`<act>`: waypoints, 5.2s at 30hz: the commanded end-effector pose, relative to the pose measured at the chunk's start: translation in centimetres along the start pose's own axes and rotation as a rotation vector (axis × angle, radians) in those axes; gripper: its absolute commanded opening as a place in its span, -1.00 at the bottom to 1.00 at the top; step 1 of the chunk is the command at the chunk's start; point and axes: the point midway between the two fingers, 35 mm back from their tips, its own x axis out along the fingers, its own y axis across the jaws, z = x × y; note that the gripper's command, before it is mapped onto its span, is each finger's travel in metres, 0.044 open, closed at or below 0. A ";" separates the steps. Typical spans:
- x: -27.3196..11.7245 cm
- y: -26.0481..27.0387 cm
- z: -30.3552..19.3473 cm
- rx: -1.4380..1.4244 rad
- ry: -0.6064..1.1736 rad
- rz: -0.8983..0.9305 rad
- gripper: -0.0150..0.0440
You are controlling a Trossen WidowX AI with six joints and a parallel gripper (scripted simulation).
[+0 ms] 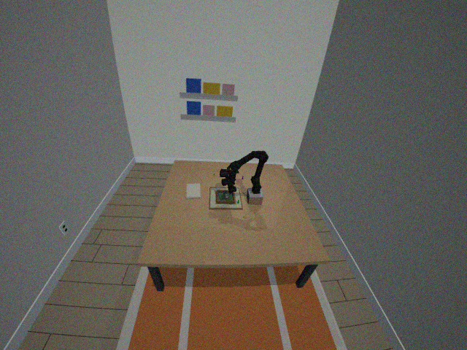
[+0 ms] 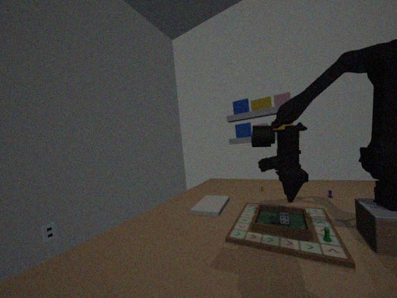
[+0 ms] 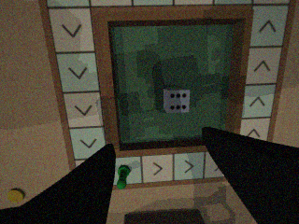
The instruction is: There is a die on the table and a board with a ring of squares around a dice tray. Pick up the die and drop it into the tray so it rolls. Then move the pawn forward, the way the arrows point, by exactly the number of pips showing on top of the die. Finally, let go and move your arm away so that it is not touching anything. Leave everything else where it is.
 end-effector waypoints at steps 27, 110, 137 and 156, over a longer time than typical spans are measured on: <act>4.8 5.0 -7.8 -0.353 0.077 0.011 0.19; -2.5 -0.6 -2.7 -0.357 0.079 0.005 -0.49; 2.0 -11.6 -0.8 -0.341 0.071 0.003 -0.49; 6.4 -14.5 -1.5 -0.355 0.076 -0.005 -0.49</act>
